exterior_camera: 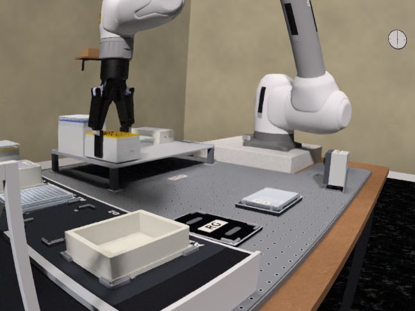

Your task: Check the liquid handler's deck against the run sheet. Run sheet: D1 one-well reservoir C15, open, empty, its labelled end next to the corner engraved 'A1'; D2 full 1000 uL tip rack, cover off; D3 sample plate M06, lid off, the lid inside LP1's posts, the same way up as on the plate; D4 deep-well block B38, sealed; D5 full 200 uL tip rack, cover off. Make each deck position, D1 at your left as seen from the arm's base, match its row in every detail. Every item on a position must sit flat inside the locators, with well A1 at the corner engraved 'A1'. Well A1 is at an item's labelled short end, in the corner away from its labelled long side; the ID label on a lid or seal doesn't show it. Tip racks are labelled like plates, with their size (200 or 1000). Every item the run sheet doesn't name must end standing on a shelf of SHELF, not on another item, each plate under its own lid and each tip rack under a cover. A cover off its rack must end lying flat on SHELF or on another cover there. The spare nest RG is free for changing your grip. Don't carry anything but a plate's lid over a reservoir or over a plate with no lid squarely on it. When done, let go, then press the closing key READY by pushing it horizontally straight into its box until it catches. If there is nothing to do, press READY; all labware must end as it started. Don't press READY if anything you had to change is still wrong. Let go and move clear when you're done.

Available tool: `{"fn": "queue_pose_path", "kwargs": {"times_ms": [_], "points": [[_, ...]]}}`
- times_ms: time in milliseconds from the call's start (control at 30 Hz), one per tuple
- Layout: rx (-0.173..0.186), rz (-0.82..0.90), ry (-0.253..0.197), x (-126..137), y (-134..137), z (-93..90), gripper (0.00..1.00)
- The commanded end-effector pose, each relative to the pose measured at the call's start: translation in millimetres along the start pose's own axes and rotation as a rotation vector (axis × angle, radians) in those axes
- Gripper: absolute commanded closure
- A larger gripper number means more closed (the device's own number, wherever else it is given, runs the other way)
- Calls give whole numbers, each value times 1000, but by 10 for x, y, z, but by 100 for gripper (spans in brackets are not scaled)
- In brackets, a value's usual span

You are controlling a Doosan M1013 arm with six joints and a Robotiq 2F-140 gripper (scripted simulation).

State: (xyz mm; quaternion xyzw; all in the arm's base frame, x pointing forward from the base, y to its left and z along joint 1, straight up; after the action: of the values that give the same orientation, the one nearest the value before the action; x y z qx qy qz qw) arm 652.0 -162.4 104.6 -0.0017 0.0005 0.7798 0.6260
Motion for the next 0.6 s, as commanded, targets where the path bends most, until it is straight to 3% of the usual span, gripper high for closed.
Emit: {"fn": "queue_pose_path", "kwargs": {"times_ms": [0,567], "points": [[-1,0,0,-1,-4,-2,90],[-1,0,0,-1,-4,-34,90]]}}
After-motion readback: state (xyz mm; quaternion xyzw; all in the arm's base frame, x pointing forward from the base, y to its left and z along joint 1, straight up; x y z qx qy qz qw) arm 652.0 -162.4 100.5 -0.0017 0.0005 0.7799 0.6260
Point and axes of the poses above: the point where the finger pads meet when closed, its own z axis back along the fingers, its own y axis across the jaws, x = y × z, the point moved 5 cm from there along z, back along the fingers, and after that the axes turned 11 degrees about z, right-handed, at the moved point
